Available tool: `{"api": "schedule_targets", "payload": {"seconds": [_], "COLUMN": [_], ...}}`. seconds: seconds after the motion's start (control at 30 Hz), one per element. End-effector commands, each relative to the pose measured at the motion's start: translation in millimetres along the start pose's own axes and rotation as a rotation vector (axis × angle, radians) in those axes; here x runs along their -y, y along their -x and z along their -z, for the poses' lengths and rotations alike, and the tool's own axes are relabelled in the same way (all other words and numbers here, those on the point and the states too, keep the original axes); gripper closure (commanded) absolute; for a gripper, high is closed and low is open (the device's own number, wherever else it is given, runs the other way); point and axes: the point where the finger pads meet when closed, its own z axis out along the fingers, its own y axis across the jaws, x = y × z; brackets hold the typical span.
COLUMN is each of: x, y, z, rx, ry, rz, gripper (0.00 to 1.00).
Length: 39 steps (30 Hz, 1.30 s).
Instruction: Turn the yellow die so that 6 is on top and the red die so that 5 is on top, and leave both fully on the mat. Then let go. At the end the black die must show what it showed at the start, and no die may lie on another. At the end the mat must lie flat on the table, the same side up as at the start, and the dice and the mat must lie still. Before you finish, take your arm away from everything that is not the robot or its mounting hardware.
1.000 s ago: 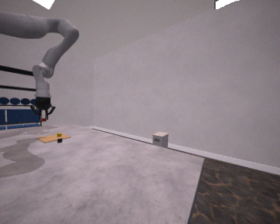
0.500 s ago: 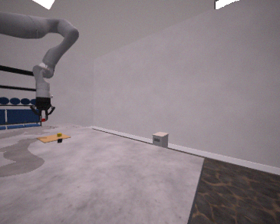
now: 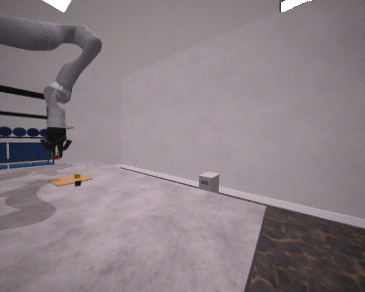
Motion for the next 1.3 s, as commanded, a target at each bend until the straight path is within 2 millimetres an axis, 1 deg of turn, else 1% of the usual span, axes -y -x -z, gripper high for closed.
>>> {"api": "schedule_targets", "payload": {"seconds": [0.0, 0.23, 0.3, 0.8, 0.87, 1.07, 1.27], "x": [1, 1, 1, -2, -2, -4, -5], "y": [-2, -5, -5, -18, -18, -24, -29], "z": [0, -2, -2, -4, -4, -4, -3], "rx": [-0.001, 0.005, 0.005, -0.003, -0.003, -0.012, -0.02], "ry": [0.0, -0.001, -0.001, -0.002, -0.002, -0.004, -0.008], "rz": [-0.074, -0.374, -0.374, -1.024, -1.024, -1.233, -1.39], "gripper": [0.85, 0.85, 0.85, 0.85, 0.85, 0.85, 0.85]}}
